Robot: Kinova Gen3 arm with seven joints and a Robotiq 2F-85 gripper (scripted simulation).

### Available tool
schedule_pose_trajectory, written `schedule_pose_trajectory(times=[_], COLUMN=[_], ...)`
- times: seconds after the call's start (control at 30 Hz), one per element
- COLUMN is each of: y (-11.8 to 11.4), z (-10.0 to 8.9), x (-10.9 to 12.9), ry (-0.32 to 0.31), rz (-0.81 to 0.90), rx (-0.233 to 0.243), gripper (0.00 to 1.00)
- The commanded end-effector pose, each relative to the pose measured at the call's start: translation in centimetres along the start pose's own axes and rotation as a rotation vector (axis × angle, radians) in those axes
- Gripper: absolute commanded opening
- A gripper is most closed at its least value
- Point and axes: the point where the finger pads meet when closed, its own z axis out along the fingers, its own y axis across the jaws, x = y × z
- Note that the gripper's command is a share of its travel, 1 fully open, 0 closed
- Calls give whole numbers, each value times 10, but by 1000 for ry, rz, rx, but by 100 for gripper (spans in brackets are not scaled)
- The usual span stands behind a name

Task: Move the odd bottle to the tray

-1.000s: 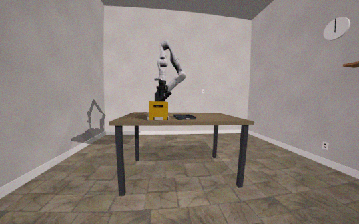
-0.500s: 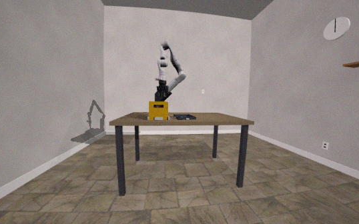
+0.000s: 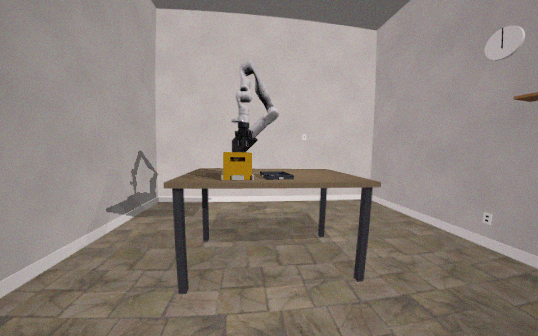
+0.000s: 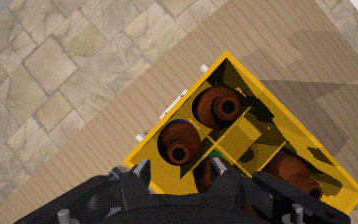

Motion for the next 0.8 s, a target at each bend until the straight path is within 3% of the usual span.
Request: schedule_pose_trajectory(times=[0.0, 0.77], y=[0, -1], z=[6, 28], x=[-1, -1], ry=[-1, 0], rz=[-1, -1], rx=[0, 0], gripper=[64, 64])
